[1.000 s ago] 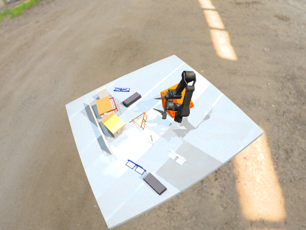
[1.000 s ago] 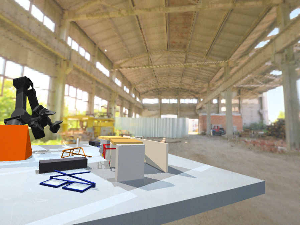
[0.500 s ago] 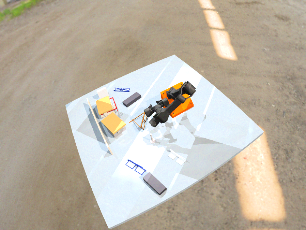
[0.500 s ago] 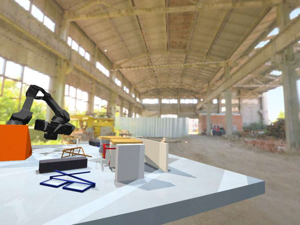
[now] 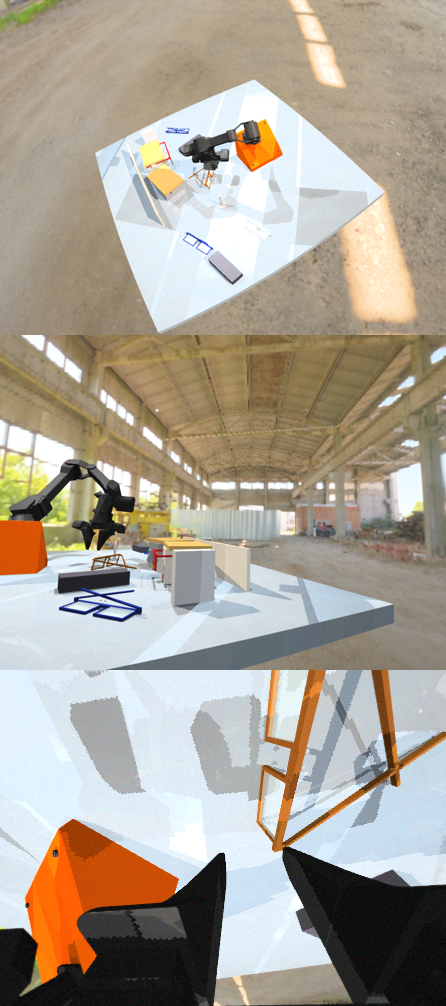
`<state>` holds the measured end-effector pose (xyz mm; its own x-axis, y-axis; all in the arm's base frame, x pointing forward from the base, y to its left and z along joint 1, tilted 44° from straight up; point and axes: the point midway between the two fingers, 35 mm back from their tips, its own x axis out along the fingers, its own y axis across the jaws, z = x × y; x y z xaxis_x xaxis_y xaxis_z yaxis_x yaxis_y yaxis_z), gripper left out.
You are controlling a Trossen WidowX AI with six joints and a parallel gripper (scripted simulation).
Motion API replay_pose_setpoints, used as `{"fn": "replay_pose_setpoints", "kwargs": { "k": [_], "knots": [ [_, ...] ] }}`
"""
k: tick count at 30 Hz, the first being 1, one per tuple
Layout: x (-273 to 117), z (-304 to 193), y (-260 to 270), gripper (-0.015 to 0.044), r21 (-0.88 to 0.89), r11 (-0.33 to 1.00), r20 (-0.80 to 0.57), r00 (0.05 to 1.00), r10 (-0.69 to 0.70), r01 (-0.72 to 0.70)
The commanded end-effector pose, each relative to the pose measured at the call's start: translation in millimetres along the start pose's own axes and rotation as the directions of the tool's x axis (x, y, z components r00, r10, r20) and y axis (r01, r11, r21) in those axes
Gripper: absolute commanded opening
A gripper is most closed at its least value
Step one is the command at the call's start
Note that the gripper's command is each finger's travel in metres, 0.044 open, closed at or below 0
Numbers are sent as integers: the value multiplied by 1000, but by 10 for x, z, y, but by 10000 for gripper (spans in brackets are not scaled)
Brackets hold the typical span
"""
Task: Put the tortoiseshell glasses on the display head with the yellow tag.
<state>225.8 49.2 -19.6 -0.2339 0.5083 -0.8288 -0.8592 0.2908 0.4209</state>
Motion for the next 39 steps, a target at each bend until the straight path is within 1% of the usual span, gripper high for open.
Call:
{"fn": "replay_pose_setpoints", "kwargs": {
  "k": [1,7,10,21,39],
  "knots": [
    [-116,9,-270,200,67,998,245,969,-32,16],
    [-121,-7,-289,200,71,997,257,966,-36,18],
    [-121,-7,-289,121,71,997,257,966,-36,18],
    [-95,1,-290,120,71,997,257,966,-36,18],
    [188,80,-287,120,71,997,256,966,-37,19]
  ]
}}
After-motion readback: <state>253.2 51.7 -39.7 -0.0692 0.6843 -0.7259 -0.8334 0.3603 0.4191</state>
